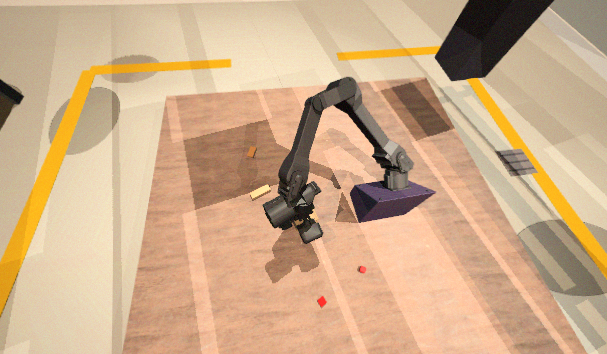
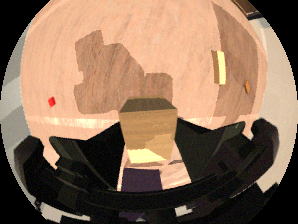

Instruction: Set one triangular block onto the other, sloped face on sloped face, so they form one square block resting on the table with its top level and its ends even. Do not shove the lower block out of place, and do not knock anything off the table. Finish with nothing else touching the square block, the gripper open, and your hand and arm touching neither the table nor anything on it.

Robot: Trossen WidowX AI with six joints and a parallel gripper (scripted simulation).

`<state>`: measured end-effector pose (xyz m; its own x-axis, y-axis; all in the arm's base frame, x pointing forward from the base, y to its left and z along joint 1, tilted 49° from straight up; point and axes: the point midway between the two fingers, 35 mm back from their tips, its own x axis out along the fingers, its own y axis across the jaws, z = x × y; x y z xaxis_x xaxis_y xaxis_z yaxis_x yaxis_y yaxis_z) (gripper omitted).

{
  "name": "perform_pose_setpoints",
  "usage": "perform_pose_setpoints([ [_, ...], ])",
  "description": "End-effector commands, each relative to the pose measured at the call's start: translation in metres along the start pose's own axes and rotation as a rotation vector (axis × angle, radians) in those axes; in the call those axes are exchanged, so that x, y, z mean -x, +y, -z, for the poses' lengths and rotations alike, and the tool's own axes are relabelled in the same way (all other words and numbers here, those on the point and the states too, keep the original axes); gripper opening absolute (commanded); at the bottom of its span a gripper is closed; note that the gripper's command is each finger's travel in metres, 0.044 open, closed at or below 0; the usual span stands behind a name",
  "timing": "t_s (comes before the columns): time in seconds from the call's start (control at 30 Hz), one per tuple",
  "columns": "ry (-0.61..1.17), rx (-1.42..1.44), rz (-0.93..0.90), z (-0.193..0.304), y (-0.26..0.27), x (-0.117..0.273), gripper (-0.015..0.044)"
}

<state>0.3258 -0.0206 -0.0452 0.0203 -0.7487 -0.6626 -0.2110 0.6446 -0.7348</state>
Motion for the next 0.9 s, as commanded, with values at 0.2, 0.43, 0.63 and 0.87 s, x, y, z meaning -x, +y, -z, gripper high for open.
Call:
perform_pose_setpoints([
  [0.2,-0.001,0.004,0.007,0.003,-0.001,-0.006,0.0],
  [0.43,-0.001,0.005,0.007,0.004,-0.001,-0.01,0.0],
  [0.63,0.0,0.005,0.008,0.006,-0.001,-0.014,0.0],
  [0.87,0.0,0.005,0.008,0.008,-0.001,-0.018,0.0],
])
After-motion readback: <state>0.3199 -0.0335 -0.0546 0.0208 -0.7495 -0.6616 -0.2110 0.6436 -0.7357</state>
